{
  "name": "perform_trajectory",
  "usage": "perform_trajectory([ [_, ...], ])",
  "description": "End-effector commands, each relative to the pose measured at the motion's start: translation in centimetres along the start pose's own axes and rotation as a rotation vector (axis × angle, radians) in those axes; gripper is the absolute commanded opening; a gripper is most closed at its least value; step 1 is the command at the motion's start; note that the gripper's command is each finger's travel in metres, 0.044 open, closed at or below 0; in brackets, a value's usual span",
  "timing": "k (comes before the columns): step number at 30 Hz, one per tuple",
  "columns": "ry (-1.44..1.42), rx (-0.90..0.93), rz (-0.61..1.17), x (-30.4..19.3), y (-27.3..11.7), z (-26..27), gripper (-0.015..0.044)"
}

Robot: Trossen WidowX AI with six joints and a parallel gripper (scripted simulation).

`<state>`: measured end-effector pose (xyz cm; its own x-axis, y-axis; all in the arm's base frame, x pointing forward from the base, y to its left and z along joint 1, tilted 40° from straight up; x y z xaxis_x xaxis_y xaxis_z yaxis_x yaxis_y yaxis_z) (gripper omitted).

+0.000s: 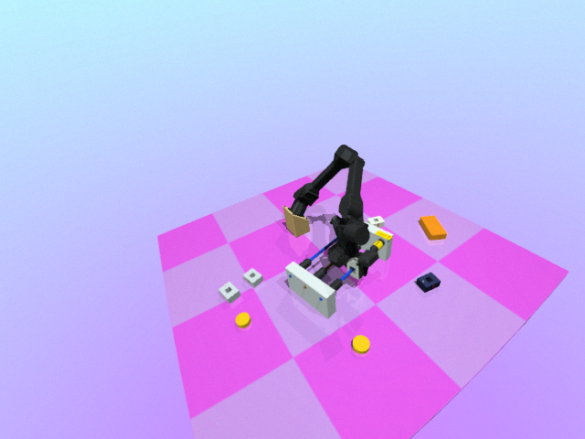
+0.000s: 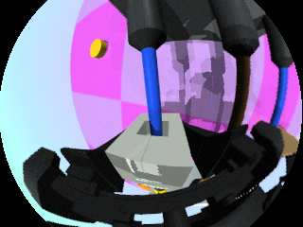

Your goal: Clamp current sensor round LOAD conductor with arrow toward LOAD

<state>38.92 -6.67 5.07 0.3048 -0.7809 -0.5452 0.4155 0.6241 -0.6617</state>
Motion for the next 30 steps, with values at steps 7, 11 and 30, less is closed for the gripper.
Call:
perform_trajectory([
  [7, 0.0, 0.0, 0.0, -0.01, 0.02, 0.0, 0.0163],
  [11, 0.0, 0.0, 0.0, -0.01, 0.02, 0.0, 0.0137],
  [30, 0.0, -0.024, 0.008, -0.11, -0.19, 0.12, 0.0],
])
Point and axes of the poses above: the point midway between the two fingers, 35 mm back from their tips, its own y axis out along the fingers, its own z axis across the jaws, x = y × z, the point moved 6 cm from there along -y, back along the fingers, and after that the axes turned 9 degrees about -y, right-handed, at the moved point
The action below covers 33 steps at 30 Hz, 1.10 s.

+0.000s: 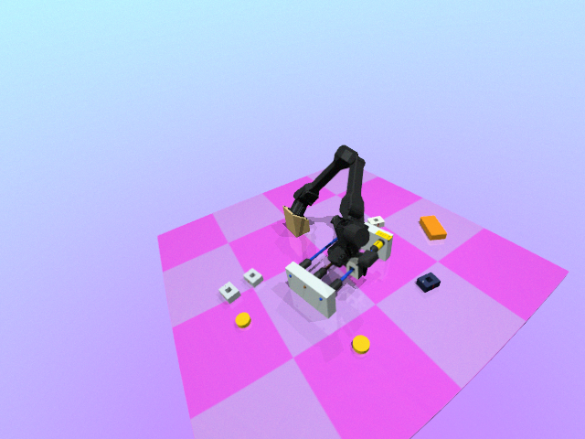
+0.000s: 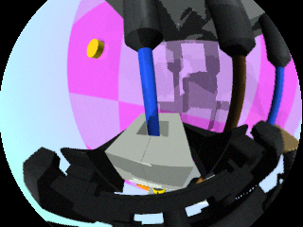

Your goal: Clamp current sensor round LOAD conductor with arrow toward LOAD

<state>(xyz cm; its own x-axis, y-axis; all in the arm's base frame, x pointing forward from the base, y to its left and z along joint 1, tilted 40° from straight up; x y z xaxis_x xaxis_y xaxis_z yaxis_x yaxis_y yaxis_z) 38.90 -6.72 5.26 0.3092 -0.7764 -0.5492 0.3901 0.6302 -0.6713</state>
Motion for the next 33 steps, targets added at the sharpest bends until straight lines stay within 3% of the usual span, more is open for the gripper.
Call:
perform_trajectory([
  [1, 0.001, 0.002, 0.0, 0.0, 0.0, 0.0, 0.0],
  [33, -0.002, 0.001, 0.0, -0.1, 1.5, -0.4, 0.0],
])
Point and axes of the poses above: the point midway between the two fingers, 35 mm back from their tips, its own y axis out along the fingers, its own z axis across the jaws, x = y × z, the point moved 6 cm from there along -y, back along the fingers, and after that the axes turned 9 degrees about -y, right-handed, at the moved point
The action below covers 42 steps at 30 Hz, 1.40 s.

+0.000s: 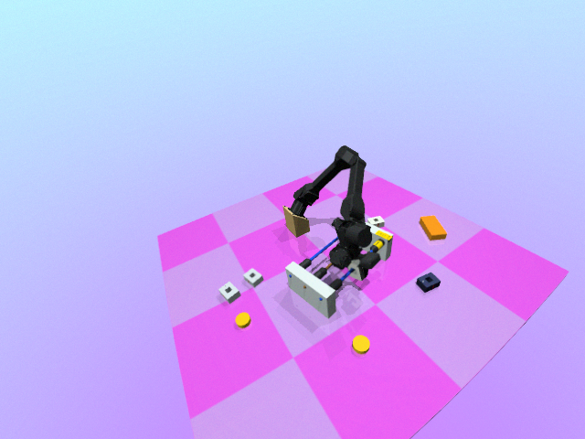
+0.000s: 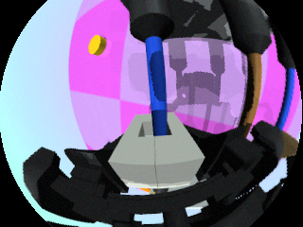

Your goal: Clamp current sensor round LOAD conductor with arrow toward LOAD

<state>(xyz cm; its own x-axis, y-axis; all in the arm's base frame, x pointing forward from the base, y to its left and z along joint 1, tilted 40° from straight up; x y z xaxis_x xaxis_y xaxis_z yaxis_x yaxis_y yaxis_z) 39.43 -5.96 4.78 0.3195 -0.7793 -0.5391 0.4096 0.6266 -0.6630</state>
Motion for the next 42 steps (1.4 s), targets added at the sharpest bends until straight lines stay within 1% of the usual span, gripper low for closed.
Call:
perform_trajectory([
  [1, 0.0, 0.0, 0.0, 0.0, 0.0, 0.0, 0.0026],
  [10, 0.0, 0.0, 0.0, 0.0, 0.0, 0.0, 0.0263],
  [11, 0.0, 0.0, 0.0, 0.0, 0.0, 0.0, 0.027],
  [42, 0.0, 0.0, 0.0, 0.0, 0.0, 0.0, 0.027],
])
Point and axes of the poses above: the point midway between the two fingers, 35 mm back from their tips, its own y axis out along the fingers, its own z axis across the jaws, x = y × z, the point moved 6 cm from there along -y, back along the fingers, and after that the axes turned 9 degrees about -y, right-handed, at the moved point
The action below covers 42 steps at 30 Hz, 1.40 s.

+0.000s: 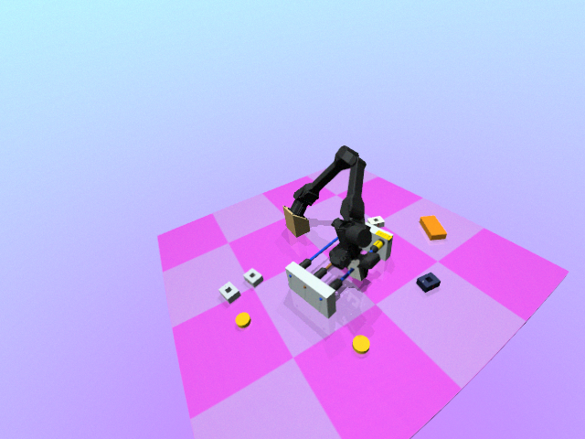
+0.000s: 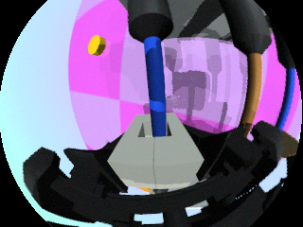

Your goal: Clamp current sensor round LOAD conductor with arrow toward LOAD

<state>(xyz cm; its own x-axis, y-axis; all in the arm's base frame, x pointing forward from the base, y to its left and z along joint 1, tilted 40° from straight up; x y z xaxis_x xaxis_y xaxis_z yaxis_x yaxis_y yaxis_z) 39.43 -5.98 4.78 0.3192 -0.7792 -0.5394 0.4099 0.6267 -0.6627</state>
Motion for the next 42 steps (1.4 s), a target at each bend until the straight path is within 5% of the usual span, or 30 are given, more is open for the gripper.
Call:
perform_trajectory([
  [1, 0.0, 0.0, 0.0, -0.01, 0.01, 0.0, 0.027],
  [24, 0.0, 0.0, 0.0, 0.0, 0.0, 0.0, 0.0117],
  [29, 0.0, -0.034, 0.006, 0.09, -0.25, 0.31, 0.0],
  [42, 0.004, -0.032, 0.008, -0.06, -0.17, 0.15, 0.0],
])
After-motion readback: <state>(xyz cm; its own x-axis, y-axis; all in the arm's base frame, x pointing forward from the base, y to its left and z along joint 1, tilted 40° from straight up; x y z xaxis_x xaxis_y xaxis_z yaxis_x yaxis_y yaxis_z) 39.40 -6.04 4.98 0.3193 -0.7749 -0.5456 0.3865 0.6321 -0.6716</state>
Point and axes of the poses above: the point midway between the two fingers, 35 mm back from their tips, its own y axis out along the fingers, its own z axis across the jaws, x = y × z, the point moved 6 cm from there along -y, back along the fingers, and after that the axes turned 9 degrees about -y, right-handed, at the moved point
